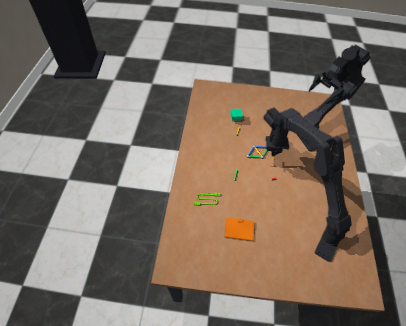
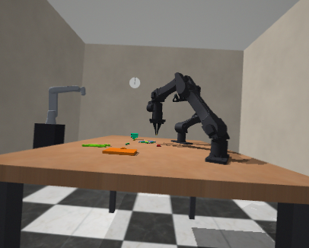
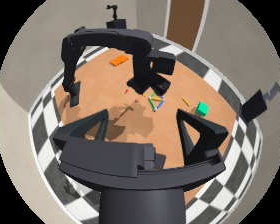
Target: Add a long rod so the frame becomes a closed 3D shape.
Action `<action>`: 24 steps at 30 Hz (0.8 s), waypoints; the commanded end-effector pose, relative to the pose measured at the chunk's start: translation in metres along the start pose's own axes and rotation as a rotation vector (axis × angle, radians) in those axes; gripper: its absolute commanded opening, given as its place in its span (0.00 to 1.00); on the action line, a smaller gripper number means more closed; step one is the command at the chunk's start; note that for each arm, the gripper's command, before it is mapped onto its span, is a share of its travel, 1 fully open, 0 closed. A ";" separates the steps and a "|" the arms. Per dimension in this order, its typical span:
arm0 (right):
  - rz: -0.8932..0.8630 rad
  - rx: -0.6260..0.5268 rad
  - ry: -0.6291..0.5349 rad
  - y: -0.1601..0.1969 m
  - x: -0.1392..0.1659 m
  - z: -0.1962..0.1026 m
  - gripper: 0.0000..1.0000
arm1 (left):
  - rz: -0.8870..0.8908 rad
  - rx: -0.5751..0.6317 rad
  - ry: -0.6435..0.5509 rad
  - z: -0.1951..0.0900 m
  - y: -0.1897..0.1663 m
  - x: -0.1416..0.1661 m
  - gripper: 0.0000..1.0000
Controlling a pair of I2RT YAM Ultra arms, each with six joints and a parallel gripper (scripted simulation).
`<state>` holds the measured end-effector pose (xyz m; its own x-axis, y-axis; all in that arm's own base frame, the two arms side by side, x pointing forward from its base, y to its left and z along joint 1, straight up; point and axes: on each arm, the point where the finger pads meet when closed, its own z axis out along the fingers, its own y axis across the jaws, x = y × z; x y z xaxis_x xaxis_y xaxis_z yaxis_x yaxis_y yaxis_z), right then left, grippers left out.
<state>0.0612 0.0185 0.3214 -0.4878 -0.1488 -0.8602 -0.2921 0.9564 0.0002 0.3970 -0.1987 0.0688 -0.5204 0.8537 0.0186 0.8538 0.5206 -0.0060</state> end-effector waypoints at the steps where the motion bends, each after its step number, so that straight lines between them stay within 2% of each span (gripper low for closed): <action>1: 0.001 0.003 0.006 0.000 0.000 -0.002 1.00 | -0.156 -0.018 -0.026 -0.012 0.001 -0.010 0.00; 10: 0.001 0.003 0.006 0.000 0.000 -0.002 1.00 | -0.254 -0.016 -0.018 -0.013 0.002 -0.007 0.00; 24: 0.001 0.003 0.006 0.000 0.000 -0.002 1.00 | -0.529 -0.008 -0.019 -0.016 0.002 -0.007 0.00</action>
<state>0.0612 0.0185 0.3214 -0.4878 -0.1488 -0.8602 -0.2921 0.9564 0.0002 0.3994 -0.1998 0.0782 -0.8347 0.5506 0.0109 0.5507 0.8347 0.0039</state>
